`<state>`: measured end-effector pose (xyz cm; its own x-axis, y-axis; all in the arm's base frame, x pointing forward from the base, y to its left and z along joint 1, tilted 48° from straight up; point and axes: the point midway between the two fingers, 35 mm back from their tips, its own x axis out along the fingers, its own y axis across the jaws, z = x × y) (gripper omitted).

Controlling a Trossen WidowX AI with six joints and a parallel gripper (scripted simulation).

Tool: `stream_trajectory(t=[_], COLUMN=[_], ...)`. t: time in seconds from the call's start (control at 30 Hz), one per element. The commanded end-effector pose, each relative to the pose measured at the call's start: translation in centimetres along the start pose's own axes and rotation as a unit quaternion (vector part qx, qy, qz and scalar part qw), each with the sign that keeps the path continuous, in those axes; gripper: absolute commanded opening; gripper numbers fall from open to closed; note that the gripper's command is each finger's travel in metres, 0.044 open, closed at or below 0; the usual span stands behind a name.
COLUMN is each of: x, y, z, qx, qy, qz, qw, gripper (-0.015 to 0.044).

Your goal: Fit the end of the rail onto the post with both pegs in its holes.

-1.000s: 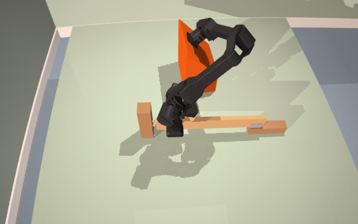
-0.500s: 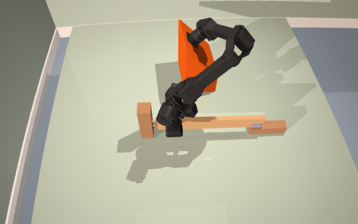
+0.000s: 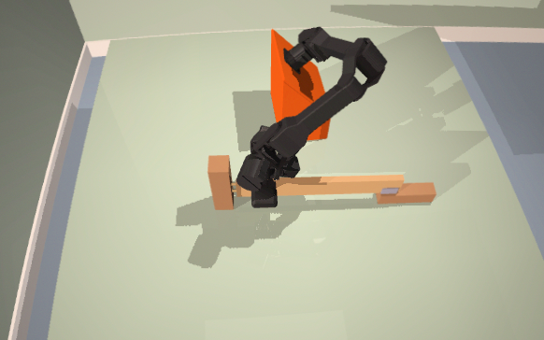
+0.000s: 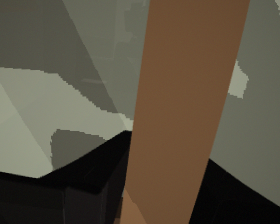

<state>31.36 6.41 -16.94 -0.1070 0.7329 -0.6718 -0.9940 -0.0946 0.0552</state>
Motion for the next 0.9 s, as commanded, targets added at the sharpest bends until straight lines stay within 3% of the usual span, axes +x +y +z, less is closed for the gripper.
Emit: stream_trajectory(t=[0.0, 0.87], x=[-0.42, -0.26], y=[0.12, 0.13], z=[-0.47, -0.68], qx=[0.002, 0.002], qy=[0.004, 0.004], qz=[-0.003, -0.003], qw=[1.000, 1.000], gripper=[0.0000, 0.0000])
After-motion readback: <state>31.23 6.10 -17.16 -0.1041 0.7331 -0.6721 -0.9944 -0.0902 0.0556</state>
